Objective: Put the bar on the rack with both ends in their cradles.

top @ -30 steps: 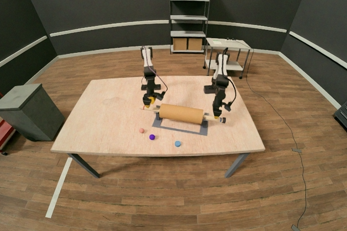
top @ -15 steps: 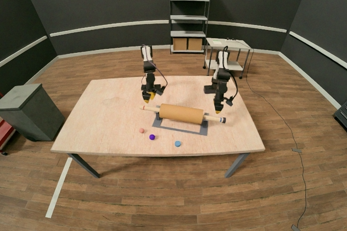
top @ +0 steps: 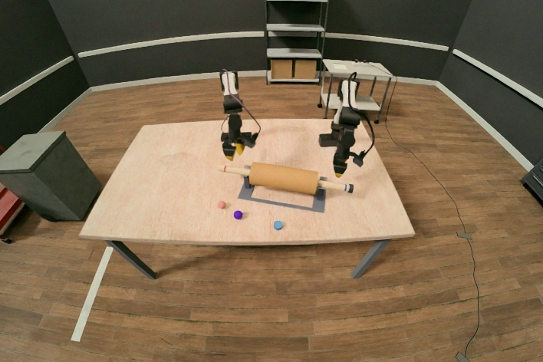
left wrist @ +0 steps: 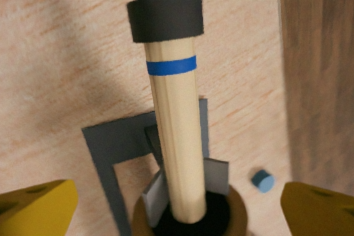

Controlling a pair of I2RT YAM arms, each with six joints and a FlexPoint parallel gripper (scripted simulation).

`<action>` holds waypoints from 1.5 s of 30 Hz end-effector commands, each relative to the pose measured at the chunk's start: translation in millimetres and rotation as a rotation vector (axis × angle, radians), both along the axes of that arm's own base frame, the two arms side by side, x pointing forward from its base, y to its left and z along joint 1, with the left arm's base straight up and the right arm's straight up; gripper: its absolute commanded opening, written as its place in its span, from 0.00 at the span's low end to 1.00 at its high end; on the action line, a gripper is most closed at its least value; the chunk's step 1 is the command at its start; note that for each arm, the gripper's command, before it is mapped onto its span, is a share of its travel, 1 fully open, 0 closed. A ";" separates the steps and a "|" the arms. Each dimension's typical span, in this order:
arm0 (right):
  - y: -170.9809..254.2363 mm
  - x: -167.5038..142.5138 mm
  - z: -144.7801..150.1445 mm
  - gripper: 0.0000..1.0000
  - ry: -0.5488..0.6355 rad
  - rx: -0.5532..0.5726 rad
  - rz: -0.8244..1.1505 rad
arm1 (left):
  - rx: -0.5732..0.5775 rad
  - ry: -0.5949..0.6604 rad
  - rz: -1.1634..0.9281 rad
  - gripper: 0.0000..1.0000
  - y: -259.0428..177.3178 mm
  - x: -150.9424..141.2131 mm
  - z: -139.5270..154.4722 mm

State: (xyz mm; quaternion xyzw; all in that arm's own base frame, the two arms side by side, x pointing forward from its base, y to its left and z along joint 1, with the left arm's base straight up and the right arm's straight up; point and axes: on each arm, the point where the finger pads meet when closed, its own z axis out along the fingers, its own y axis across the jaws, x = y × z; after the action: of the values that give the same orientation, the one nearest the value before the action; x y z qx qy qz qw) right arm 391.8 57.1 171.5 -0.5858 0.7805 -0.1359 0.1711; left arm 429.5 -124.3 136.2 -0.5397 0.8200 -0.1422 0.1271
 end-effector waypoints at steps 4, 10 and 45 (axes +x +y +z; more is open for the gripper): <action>-8.0 1.3 57.7 1.00 -0.234 0.256 -0.143 | 0.109 -0.097 -0.329 1.00 -13.1 -5.4 35.9; -12.7 1.6 83.8 1.00 -0.338 0.388 -0.219 | 0.173 -0.118 -0.491 1.00 -17.3 -8.9 41.8; -58.9 -16.3 232.2 1.00 -0.988 1.165 -0.728 | 0.534 -0.264 -1.451 1.00 -53.8 -24.0 78.8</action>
State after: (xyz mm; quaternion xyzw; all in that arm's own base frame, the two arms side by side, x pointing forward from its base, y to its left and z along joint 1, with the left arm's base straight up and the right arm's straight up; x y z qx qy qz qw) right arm 374.2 0.6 395.6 -0.0202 0.7202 -0.0010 0.6935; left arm 403.4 -171.0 200.4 0.1792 0.9608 -0.0444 0.2069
